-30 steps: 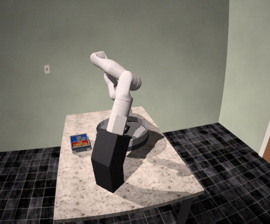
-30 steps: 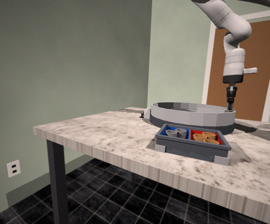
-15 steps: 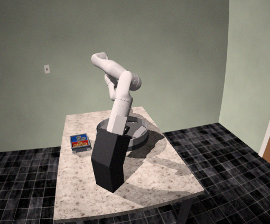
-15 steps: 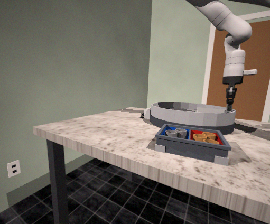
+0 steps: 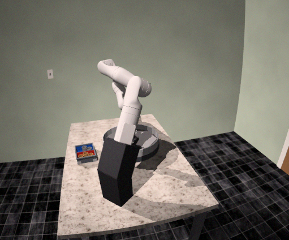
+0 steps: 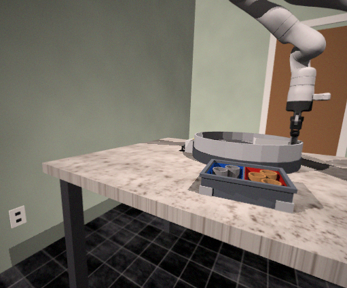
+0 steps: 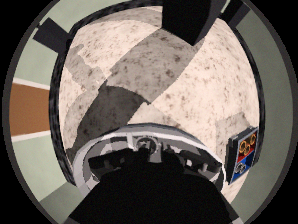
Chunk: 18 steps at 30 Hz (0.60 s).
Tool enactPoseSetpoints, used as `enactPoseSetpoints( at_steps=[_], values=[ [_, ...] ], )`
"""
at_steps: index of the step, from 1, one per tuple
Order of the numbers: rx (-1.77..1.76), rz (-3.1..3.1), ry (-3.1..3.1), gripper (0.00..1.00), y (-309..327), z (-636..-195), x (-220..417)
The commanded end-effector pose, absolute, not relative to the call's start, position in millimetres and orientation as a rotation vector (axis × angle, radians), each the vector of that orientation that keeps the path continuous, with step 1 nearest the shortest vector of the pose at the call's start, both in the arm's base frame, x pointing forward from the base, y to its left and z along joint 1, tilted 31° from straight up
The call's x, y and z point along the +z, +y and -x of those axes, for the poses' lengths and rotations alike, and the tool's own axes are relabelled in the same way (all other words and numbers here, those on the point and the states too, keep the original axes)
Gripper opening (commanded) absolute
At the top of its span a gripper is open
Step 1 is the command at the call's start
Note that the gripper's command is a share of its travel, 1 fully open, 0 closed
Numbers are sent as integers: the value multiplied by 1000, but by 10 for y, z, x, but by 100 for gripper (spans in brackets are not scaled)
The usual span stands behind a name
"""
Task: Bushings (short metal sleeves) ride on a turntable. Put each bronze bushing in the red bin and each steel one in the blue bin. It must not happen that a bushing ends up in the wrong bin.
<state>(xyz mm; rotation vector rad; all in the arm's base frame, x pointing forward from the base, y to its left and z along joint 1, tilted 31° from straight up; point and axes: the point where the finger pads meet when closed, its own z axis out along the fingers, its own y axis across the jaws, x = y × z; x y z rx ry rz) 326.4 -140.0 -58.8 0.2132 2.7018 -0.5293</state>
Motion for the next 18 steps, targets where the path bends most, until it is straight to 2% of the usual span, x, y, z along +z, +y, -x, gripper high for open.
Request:
enactPoseSetpoints(
  at_steps=[1, 18],
  values=[
    [-536, -216, 2706, 18, -1435, -3234, -622],
    [-529, -214, 2695, 18, -1463, -3256, -677]
  ],
)
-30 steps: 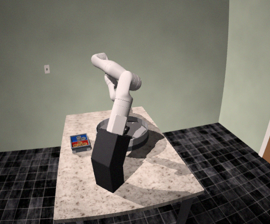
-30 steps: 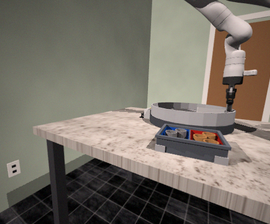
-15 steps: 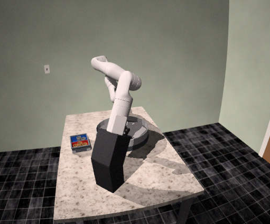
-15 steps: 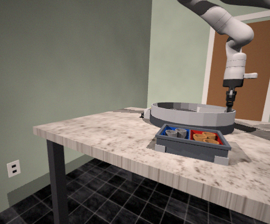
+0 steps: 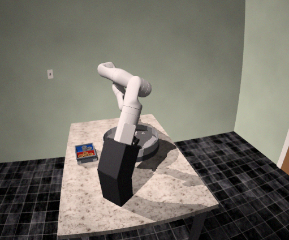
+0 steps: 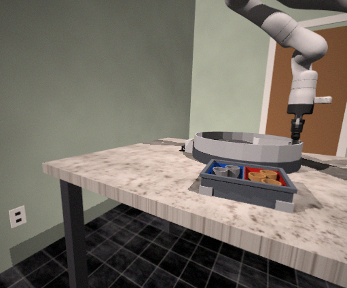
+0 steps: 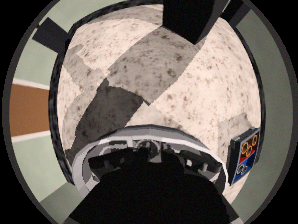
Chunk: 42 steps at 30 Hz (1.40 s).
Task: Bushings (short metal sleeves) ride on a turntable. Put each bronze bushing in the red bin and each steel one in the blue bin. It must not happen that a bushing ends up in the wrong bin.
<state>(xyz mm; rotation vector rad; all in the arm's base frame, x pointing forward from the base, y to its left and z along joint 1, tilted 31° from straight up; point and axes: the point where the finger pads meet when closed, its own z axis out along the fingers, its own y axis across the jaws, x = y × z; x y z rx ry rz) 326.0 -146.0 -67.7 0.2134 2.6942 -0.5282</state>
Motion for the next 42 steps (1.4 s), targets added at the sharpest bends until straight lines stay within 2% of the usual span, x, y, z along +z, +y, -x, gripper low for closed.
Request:
enactPoseSetpoints(
  at_steps=[1, 2, 3, 42],
  values=[
    [-529, -214, 2695, 18, -1463, -3256, -677],
    [-529, -214, 2695, 18, -1463, -3256, -677],
    [-528, -214, 2694, 0, -1461, -3259, -675],
    [-521, -208, 2696, 0, -1437, -3264, -684]
  ],
)
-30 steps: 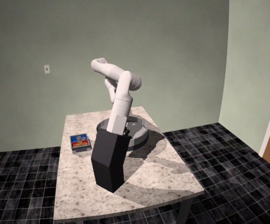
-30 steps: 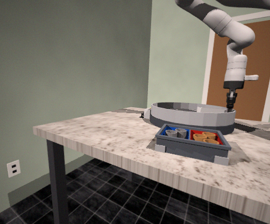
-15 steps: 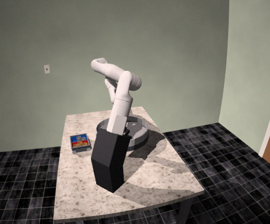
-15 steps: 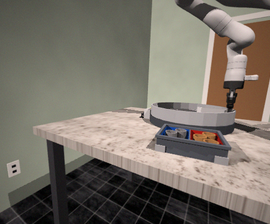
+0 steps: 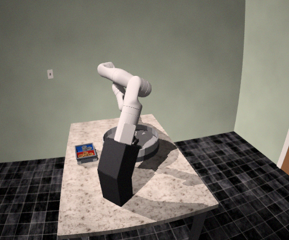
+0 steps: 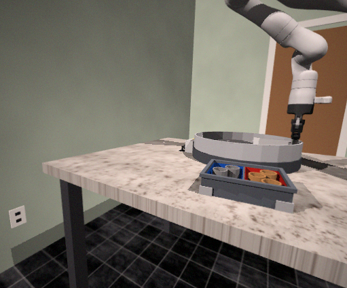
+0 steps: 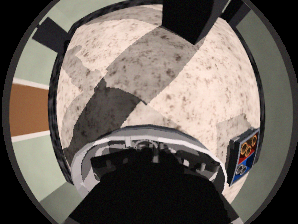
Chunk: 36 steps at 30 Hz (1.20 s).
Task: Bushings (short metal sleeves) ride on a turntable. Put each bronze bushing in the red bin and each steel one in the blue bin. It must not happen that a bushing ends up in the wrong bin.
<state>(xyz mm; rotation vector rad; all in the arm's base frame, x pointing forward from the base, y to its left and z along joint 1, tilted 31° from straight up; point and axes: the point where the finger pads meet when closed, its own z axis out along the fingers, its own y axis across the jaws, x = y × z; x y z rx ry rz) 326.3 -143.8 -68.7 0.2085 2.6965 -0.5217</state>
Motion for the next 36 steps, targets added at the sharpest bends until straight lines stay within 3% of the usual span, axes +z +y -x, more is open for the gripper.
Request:
enactPoseSetpoints(
  at_steps=[1, 36],
  values=[
    [-521, -208, 2696, 0, -1437, -3264, -684],
    [-529, -214, 2695, 0, -1413, -3244, -633]
  ],
)
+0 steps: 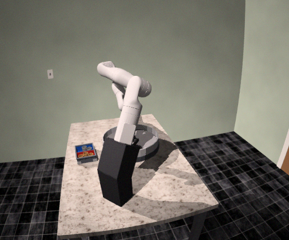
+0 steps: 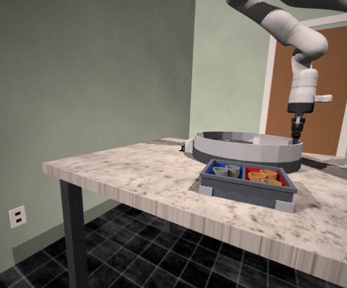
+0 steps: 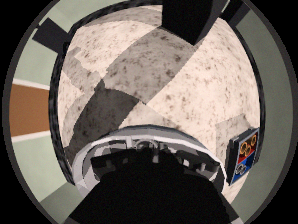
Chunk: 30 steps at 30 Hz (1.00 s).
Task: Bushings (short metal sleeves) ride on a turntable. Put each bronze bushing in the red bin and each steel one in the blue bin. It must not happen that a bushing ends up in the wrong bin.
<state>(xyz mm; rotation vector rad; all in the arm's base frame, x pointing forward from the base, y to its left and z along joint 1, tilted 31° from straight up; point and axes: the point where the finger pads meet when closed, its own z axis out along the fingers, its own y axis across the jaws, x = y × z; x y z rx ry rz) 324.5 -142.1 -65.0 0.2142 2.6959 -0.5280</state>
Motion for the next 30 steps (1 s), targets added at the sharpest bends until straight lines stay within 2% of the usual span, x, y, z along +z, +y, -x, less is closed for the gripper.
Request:
enactPoseSetpoints(
  at_steps=[1, 30],
  values=[
    [-529, -214, 2695, 0, -1413, -3244, -633],
    [-529, -214, 2695, 0, -1389, -3223, -582]
  ],
)
